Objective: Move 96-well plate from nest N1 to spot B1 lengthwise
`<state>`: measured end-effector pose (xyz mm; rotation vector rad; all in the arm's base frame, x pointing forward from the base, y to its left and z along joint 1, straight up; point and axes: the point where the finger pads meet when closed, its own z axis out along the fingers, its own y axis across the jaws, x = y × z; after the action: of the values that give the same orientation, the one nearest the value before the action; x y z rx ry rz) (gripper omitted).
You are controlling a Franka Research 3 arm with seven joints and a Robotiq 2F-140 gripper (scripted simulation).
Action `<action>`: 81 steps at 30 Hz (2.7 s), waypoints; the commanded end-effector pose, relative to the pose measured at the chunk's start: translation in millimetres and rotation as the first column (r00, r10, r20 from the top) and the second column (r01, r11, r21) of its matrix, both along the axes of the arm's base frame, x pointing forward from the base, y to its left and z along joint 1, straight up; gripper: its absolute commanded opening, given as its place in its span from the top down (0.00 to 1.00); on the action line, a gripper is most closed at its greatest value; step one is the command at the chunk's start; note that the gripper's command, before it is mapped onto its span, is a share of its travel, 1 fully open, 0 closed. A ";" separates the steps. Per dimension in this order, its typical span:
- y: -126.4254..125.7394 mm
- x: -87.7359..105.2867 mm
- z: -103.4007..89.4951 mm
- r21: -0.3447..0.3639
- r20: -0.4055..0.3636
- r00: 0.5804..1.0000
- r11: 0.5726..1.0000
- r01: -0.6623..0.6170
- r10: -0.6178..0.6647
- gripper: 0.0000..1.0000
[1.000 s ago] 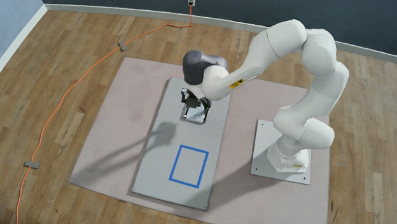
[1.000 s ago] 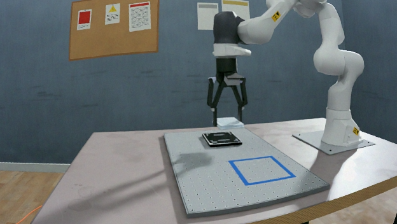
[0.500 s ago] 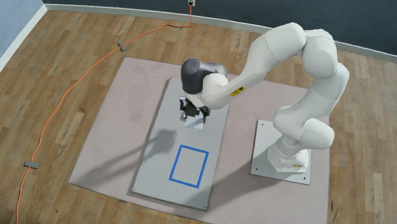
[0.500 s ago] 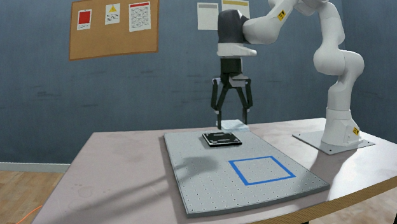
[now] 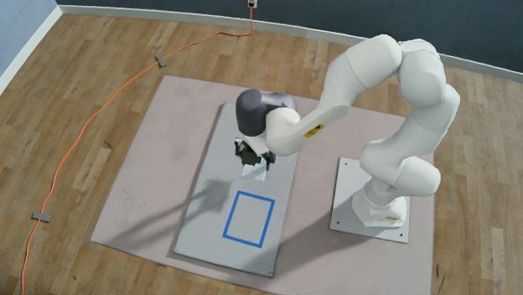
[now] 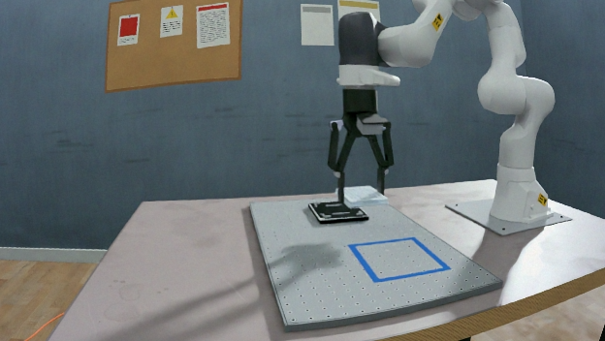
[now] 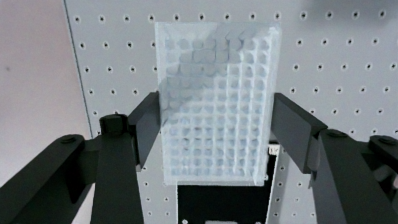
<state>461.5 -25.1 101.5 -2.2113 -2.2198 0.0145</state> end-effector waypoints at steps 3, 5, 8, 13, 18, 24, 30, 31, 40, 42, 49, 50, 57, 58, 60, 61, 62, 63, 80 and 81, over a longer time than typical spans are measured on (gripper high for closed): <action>16.8 0.1 -0.1 0.004 0.006 0.999 0.999 0.037 -0.037 0.40; 20.1 -0.2 -0.2 0.004 0.006 0.999 0.999 0.037 -0.037 0.40; 30.0 -1.3 -0.6 0.004 0.006 0.999 0.999 0.037 -0.037 0.40; 46.6 -3.1 -1.1 0.004 0.006 0.999 0.999 0.037 -0.037 0.40; 63.1 -4.9 -1.6 0.004 0.006 0.999 0.999 0.037 -0.037 0.40; 76.4 -6.3 -2.0 0.004 0.006 0.999 0.999 0.037 -0.037 0.40; 96.3 -8.5 -2.7 0.004 0.006 0.999 0.999 0.037 -0.037 0.40; 99.6 -8.8 -2.8 0.004 0.006 0.999 0.999 0.037 -0.037 0.40; 122.7 -11.3 -3.5 0.004 0.006 0.999 0.999 0.037 -0.037 0.40; 129.4 -12.0 -3.7 0.004 0.006 0.999 0.999 0.037 -0.037 0.40; 152.6 -14.5 -4.5 0.004 0.006 0.999 0.999 0.037 -0.037 0.40; 155.9 -14.9 -4.6 0.004 0.006 0.999 0.999 0.037 -0.037 0.40; 172.4 -16.7 -5.1 0.004 0.006 0.999 0.999 0.037 -0.037 0.40; 175.7 -17.1 -5.2 0.004 0.006 0.999 0.999 0.037 -0.037 0.40; 182.4 -17.8 -5.4 0.004 0.006 0.999 0.999 0.037 -0.037 0.40; 185.7 -18.1 -5.5 0.004 0.006 0.999 0.999 0.037 -0.037 0.40; 188.6 -18.3 -5.6 0.004 0.006 0.999 0.999 0.037 -0.037 0.40; 189.1 -18.3 -5.6 0.004 0.006 0.999 0.999 0.037 -0.037 0.40; 189.8 -17.3 -5.6 0.004 0.006 0.999 0.999 0.037 -0.037 0.40; 189.8 -17.3 -5.6 0.004 0.006 0.999 0.999 0.037 -0.037 0.40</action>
<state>442.6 163.8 95.2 -2.2548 -2.1780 0.0099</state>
